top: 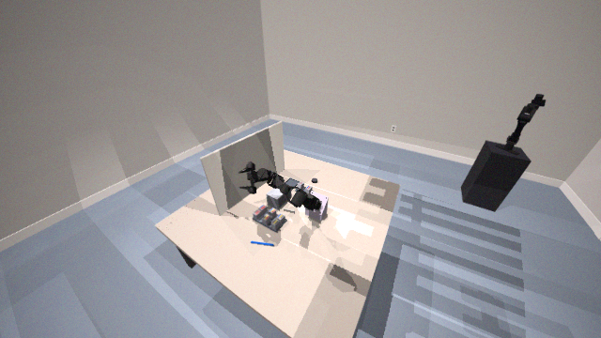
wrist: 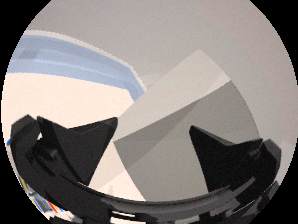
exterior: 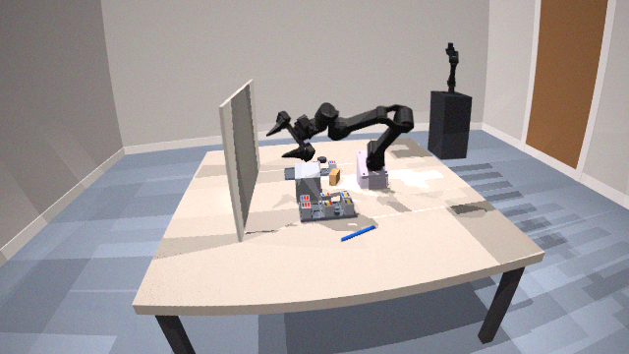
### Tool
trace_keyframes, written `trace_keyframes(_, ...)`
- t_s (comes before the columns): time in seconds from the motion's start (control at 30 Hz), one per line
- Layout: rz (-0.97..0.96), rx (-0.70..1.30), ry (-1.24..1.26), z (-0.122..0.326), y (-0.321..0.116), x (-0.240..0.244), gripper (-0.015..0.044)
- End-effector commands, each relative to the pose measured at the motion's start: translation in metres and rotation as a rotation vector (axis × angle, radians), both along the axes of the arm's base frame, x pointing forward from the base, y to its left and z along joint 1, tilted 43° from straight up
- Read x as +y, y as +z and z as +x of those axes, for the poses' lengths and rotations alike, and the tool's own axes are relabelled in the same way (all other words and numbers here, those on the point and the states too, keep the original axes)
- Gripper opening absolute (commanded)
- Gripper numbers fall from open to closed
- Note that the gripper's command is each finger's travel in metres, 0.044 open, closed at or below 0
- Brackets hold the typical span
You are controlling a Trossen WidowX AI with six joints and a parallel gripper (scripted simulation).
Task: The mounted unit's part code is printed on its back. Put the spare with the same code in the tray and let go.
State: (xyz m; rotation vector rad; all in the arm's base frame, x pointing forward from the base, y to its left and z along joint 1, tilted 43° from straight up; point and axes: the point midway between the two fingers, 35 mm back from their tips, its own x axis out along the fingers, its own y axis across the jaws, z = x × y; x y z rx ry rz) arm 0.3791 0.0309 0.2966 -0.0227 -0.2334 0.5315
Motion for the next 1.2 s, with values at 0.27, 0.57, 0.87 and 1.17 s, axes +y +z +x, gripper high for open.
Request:
trace_keyframes(0.27, -0.031, 0.642, -0.092, 0.078, -0.099, -0.062, 0.0440)
trace_keyframes(0.57, -0.016, 1.051, -0.071, 0.073, -0.156, -0.093, 0.0440)
trace_keyframes(0.87, 0.016, 1.324, -0.014, 0.054, -0.181, -0.109, 0.0440)
trace_keyframes(1.17, 0.083, 1.589, 0.083, 0.022, -0.190, -0.117, 0.0440)
